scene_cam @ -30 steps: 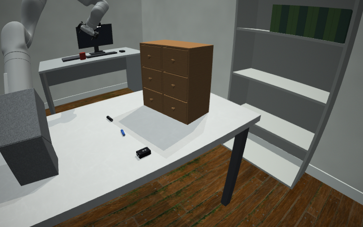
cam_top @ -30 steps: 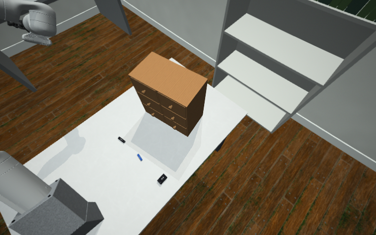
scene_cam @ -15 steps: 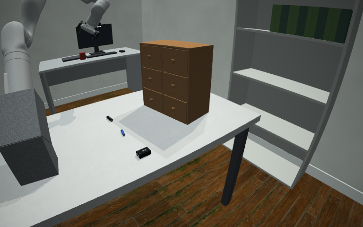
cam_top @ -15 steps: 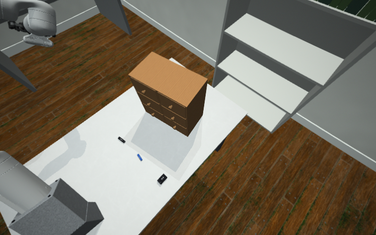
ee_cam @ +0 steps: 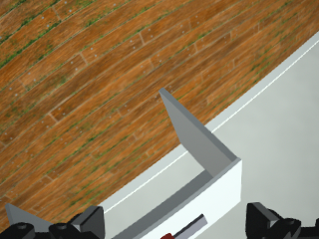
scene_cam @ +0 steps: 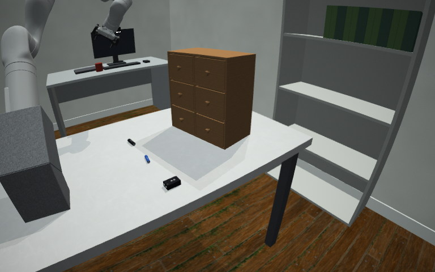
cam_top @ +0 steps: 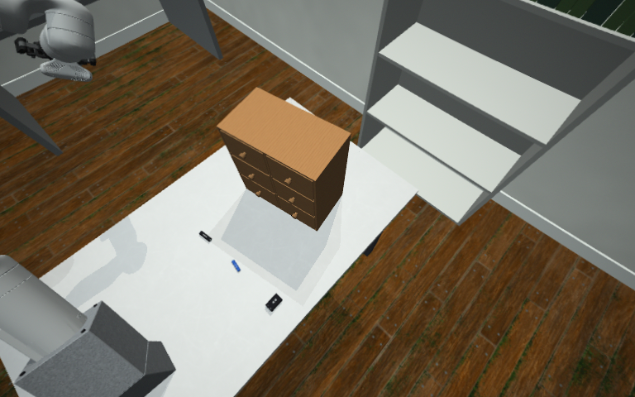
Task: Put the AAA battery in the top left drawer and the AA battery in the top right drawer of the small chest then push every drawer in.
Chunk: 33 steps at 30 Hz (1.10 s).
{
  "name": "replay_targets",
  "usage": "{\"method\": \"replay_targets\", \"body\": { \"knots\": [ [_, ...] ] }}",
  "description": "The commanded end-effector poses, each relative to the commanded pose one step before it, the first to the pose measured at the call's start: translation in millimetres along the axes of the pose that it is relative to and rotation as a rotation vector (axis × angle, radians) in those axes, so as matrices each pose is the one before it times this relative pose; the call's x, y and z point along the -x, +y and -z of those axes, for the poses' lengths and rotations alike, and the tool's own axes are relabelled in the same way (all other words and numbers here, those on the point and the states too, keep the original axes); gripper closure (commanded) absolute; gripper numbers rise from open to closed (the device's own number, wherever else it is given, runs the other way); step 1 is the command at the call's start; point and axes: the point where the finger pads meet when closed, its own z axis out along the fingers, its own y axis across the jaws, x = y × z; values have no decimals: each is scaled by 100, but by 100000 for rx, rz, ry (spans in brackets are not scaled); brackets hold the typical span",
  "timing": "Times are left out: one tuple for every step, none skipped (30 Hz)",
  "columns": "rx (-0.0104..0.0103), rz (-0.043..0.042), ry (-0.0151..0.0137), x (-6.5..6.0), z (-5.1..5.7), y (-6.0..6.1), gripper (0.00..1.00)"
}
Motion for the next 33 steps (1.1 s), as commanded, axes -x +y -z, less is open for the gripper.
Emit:
{"method": "replay_targets", "body": {
  "knots": [
    [-1363, 371, 7, -41, 825, -238, 0],
    [0, 0, 0, 0, 0, 0, 0],
    [0, 0, 0, 0, 0, 0, 0],
    [0, 0, 0, 0, 0, 0, 0],
    [0, 0, 0, 0, 0, 0, 0],
    [-1115, 1384, 2232, -783, 1201, -170, 0],
    [0, 0, 0, 0, 0, 0, 0],
    [0, 0, 0, 0, 0, 0, 0],
    [0, 0, 0, 0, 0, 0, 0],
    [0, 0, 0, 0, 0, 0, 0],
    [0, 0, 0, 0, 0, 0, 0],
    [0, 0, 0, 0, 0, 0, 0],
    [0, 0, 0, 0, 0, 0, 0],
    [0, 0, 0, 0, 0, 0, 0],
    [0, 0, 0, 0, 0, 0, 0],
    [-1068, 1231, 2224, -822, 1189, -134, 0],
    [0, 0, 0, 0, 0, 0, 0],
    [0, 0, 0, 0, 0, 0, 0],
    [0, 0, 0, 0, 0, 0, 0],
    [0, 0, 0, 0, 0, 0, 0],
    [0, 0, 0, 0, 0, 0, 0],
    [0, 0, 0, 0, 0, 0, 0],
    [-1017, 1081, 2210, -857, 1174, -96, 0],
    [0, 0, 0, 0, 0, 0, 0],
    [0, 0, 0, 0, 0, 0, 0],
    [0, 0, 0, 0, 0, 0, 0],
    [0, 0, 0, 0, 0, 0, 0],
    [0, 0, 0, 0, 0, 0, 0],
    [0, 0, 0, 0, 0, 0, 0],
    [0, 0, 0, 0, 0, 0, 0],
    [0, 0, 0, 0, 0, 0, 0],
    [0, 0, 0, 0, 0, 0, 0],
    [-1097, 1278, 2215, -869, 1136, -157, 0]
  ]
}}
